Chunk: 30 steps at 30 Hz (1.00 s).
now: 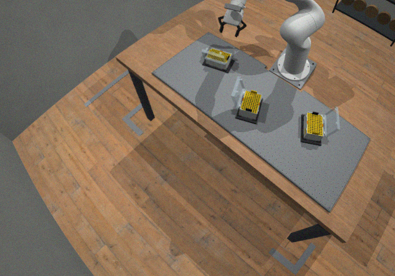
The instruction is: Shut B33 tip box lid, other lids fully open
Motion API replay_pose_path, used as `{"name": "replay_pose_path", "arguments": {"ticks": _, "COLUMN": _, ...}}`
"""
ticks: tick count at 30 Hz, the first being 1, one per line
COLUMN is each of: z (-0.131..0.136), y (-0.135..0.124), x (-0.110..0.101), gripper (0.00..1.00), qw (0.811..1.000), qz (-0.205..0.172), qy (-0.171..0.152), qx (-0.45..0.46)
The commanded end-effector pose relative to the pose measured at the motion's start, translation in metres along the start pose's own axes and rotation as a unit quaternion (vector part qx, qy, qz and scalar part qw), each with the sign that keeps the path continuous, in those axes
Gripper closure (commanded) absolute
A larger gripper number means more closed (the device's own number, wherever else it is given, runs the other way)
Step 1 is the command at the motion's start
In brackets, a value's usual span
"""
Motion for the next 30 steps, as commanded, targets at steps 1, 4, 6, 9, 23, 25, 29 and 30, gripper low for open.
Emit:
{"name": "replay_pose_path", "arguments": {"ticks": 1, "z": 0.0, "y": 0.012, "x": -0.012, "gripper": 0.0, "qw": 1.0, "qz": 0.0, "qy": 0.0, "qx": 0.0}}
{"name": "replay_pose_path", "arguments": {"ticks": 4, "z": -0.001, "y": 0.022, "x": -0.023, "gripper": 0.0, "qw": 1.0, "qz": 0.0, "qy": 0.0, "qx": 0.0}}
{"name": "replay_pose_path", "arguments": {"ticks": 6, "z": -0.001, "y": 0.029, "x": -0.03, "gripper": 0.0, "qw": 1.0, "qz": 0.0, "qy": 0.0, "qx": 0.0}}
{"name": "replay_pose_path", "arguments": {"ticks": 9, "z": -0.002, "y": 0.04, "x": -0.041, "gripper": 0.0, "qw": 1.0, "qz": 0.0, "qy": 0.0, "qx": 0.0}}
{"name": "replay_pose_path", "arguments": {"ticks": 23, "z": -0.003, "y": 0.061, "x": -0.062, "gripper": 0.0, "qw": 1.0, "qz": 0.0, "qy": 0.0, "qx": 0.0}}
{"name": "replay_pose_path", "arguments": {"ticks": 25, "z": -0.003, "y": 0.061, "x": -0.062, "gripper": 1.0, "qw": 1.0, "qz": 0.0, "qy": 0.0, "qx": 0.0}}
{"name": "replay_pose_path", "arguments": {"ticks": 29, "z": -0.003, "y": 0.061, "x": -0.062, "gripper": 1.0, "qw": 1.0, "qz": 0.0, "qy": 0.0, "qx": 0.0}}
{"name": "replay_pose_path", "arguments": {"ticks": 30, "z": -0.003, "y": 0.061, "x": -0.062, "gripper": 1.0, "qw": 1.0, "qz": 0.0, "qy": 0.0, "qx": 0.0}}
Point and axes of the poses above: the point where the finger pads meet when closed, its own x axis out along the fingers, its own z axis across the jaws, y = z × x, the point moved 8 cm from there along -x, back along the fingers, and after that the axes turned 3 degrees about x, right-handed, at the moved point
